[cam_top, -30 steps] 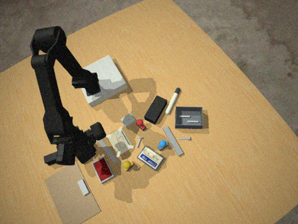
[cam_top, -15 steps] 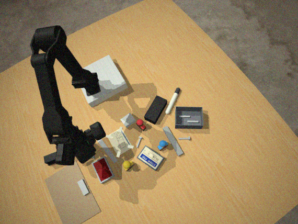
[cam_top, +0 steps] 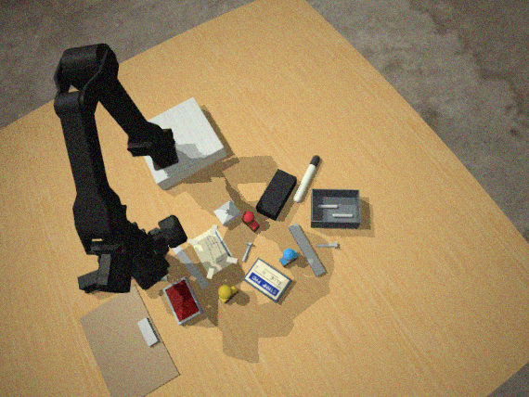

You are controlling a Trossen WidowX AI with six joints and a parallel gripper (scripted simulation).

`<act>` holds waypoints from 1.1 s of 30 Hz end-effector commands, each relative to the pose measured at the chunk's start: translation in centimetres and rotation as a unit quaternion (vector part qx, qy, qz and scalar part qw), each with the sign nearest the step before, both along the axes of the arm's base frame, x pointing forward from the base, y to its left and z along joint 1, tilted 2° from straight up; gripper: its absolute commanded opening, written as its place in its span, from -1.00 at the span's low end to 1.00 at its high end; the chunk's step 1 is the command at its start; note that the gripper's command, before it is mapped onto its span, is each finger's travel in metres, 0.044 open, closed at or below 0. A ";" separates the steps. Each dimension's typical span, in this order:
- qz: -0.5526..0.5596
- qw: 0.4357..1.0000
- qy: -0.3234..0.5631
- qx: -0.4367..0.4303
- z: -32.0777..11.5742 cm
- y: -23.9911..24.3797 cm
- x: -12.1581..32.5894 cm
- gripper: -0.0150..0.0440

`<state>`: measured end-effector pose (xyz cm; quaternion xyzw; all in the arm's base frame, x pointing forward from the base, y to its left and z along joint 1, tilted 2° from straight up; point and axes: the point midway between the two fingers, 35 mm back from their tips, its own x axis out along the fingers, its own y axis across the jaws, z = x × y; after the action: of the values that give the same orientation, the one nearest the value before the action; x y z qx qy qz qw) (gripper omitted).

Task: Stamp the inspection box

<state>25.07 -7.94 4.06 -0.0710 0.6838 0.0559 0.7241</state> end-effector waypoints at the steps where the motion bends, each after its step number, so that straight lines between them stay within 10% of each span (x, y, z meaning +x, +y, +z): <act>1: -0.002 1.000 0.001 -0.002 0.2 -0.1 0.0 -0.49; 33: -0.002 1.000 0.001 -0.005 1.8 0.0 0.0 -0.49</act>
<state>25.08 -7.89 5.64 -0.0727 0.6841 0.0546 0.7237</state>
